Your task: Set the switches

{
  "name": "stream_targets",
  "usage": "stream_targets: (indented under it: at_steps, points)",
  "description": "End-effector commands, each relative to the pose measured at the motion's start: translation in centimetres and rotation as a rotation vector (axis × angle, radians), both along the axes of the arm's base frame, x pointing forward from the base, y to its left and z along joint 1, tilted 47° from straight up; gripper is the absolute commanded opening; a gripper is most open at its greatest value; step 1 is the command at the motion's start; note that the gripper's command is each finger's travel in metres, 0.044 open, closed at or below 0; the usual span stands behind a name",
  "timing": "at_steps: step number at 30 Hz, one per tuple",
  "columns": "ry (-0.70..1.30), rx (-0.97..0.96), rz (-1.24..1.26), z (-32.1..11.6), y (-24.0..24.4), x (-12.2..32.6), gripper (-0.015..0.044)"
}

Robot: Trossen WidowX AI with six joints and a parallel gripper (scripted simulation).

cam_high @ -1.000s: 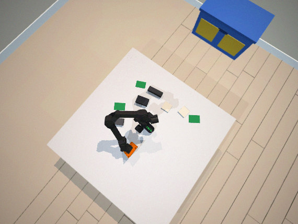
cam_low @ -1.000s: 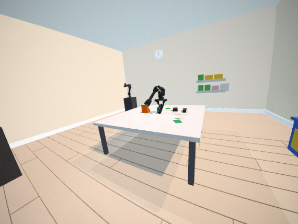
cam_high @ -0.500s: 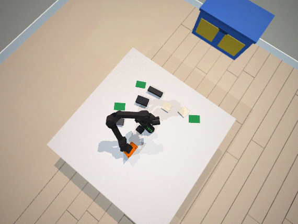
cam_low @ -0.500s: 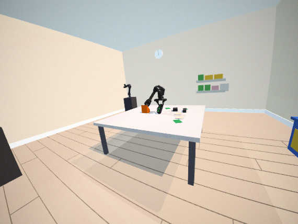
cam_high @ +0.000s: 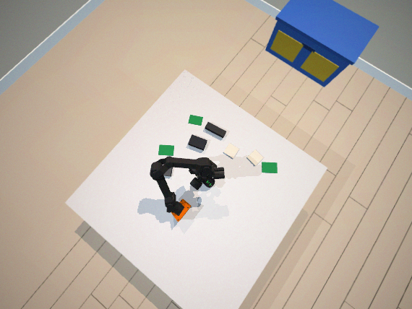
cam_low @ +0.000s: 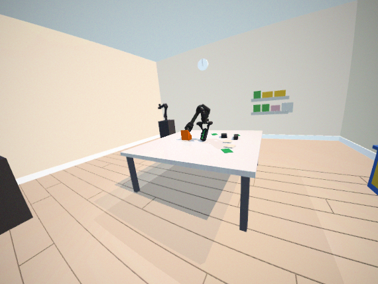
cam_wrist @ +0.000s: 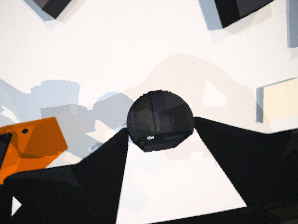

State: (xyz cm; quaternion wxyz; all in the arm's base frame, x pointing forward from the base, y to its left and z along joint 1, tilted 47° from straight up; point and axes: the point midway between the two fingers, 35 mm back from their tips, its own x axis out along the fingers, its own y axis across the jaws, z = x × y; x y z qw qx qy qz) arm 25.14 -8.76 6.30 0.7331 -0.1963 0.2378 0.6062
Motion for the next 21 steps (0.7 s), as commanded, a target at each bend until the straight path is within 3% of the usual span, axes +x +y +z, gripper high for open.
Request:
stream_targets:
  at_steps: [1,21]
  points:
    - [-0.002,0.004,0.002,-0.3,-0.5,0.0,0.0335]
    - [-0.009,0.043,0.002,-1.1,-1.9,-0.3,0.0335]
